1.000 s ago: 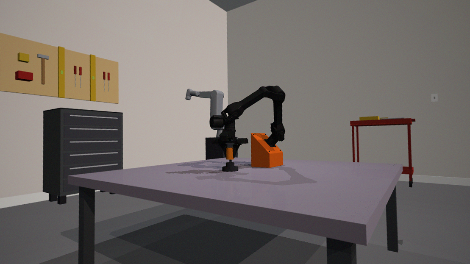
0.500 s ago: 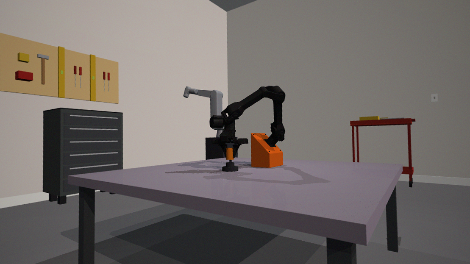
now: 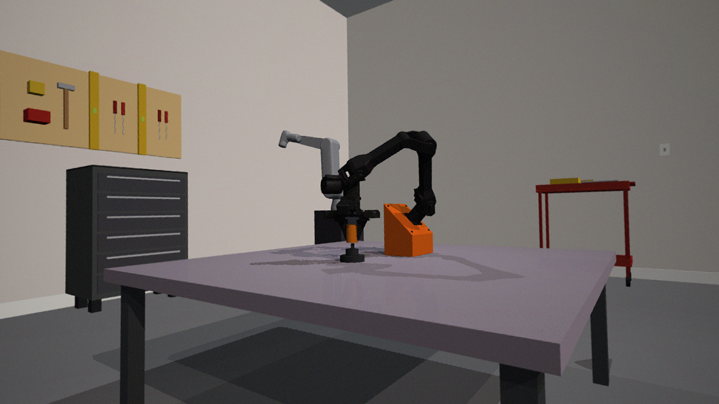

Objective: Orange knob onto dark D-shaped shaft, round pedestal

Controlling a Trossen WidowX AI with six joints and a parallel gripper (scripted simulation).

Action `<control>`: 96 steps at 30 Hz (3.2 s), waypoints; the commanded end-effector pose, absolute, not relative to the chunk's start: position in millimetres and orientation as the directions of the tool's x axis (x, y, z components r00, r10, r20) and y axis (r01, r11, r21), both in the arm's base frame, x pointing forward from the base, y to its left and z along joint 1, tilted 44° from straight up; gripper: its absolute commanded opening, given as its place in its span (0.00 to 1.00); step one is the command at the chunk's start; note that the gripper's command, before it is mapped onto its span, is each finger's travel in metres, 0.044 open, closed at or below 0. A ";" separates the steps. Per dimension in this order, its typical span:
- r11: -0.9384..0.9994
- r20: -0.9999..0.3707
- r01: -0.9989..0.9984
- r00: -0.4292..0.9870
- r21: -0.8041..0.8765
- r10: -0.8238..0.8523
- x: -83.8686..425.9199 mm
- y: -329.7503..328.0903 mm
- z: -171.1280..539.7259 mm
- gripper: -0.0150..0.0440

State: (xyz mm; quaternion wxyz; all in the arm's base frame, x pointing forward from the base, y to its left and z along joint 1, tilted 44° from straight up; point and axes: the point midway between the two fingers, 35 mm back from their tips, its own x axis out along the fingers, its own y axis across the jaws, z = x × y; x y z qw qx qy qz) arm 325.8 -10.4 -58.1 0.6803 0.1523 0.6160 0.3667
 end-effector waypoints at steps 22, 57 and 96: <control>0.680 -0.726 -0.332 -0.023 0.654 0.688 326.1 -7.3 -62.1 0.25; 0.682 -0.726 -0.324 -0.023 0.656 0.688 325.8 -6.3 -63.2 0.25; 0.686 -0.731 -0.327 -0.019 0.649 0.682 324.7 3.1 -73.9 0.48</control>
